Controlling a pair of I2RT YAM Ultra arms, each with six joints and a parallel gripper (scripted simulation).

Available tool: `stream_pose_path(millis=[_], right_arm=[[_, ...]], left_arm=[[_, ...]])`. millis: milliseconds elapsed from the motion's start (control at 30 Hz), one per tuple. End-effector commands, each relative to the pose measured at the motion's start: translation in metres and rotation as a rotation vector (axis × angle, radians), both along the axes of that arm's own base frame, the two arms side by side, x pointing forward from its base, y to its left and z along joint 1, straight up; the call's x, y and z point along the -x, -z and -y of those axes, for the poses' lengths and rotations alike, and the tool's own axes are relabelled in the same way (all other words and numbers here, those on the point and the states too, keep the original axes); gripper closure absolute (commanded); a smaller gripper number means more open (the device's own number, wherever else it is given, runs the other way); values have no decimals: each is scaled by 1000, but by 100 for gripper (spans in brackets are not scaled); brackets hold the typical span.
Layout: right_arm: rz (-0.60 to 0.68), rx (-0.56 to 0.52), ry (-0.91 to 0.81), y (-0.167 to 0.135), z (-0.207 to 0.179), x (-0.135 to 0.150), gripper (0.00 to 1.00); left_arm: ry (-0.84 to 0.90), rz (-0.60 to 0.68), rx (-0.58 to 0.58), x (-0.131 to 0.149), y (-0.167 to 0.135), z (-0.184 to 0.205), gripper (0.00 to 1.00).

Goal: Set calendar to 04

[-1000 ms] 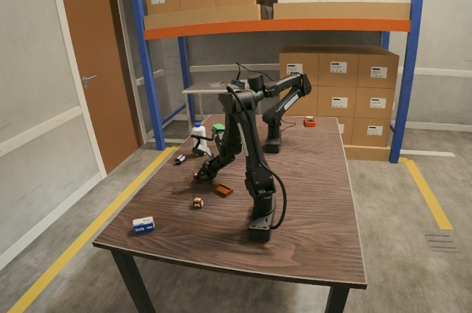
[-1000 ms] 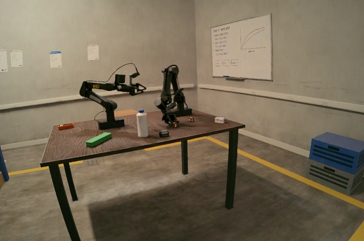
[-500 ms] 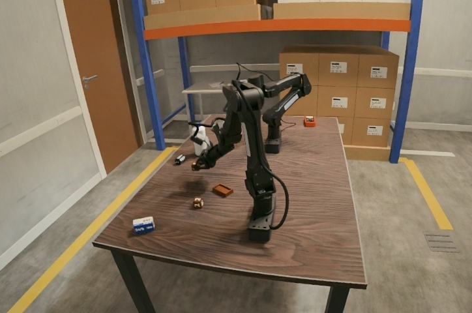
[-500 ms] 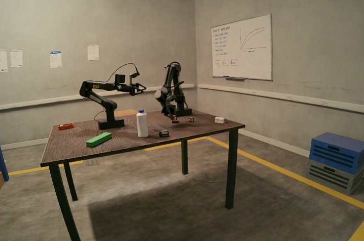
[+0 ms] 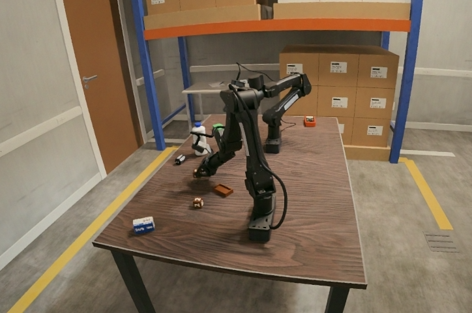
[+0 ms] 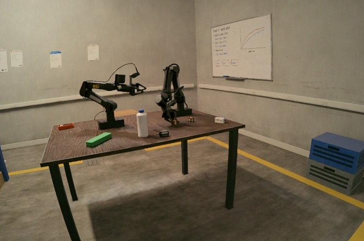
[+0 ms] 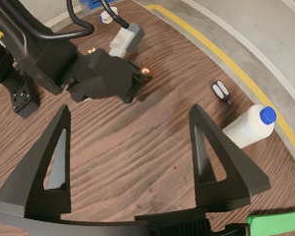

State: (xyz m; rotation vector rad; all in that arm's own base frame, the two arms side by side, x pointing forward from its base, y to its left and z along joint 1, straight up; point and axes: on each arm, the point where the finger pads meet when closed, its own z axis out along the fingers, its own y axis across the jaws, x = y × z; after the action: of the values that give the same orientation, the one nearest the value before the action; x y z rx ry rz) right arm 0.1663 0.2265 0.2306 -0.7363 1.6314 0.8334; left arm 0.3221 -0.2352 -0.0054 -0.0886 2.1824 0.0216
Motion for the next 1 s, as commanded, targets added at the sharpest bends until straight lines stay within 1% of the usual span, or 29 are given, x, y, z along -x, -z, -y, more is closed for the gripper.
stream_pose_path(millis=[0,100,200,267,333,500,633,833,900,967], right_arm=[[24,-22,-2,-10,1,1,0],[24,-22,-2,-10,1,1,0],[24,-22,-2,-10,1,1,0],[24,-22,-2,-10,1,1,0],[24,-22,-2,-10,1,1,0],[24,-22,-2,-10,1,1,0],[24,-22,-2,-10,1,1,0],[24,-22,-2,-10,1,1,0],[24,-22,-2,-10,1,1,0],[24,-22,-2,-10,1,1,0]], left_arm=[[-4,12,-1,-1,5,-4,74],[2,-14,19,0,7,0,74],[24,-115,39,3,17,5,74],[27,-207,85,0,21,11,74],[27,-207,85,0,21,11,74],[-26,-385,247,-26,12,21,74],[-66,-494,352,-37,2,25,74],[-141,-656,508,-47,-14,27,74],[-141,-656,508,-47,-14,27,74],[-190,-736,567,-44,-16,28,74]])
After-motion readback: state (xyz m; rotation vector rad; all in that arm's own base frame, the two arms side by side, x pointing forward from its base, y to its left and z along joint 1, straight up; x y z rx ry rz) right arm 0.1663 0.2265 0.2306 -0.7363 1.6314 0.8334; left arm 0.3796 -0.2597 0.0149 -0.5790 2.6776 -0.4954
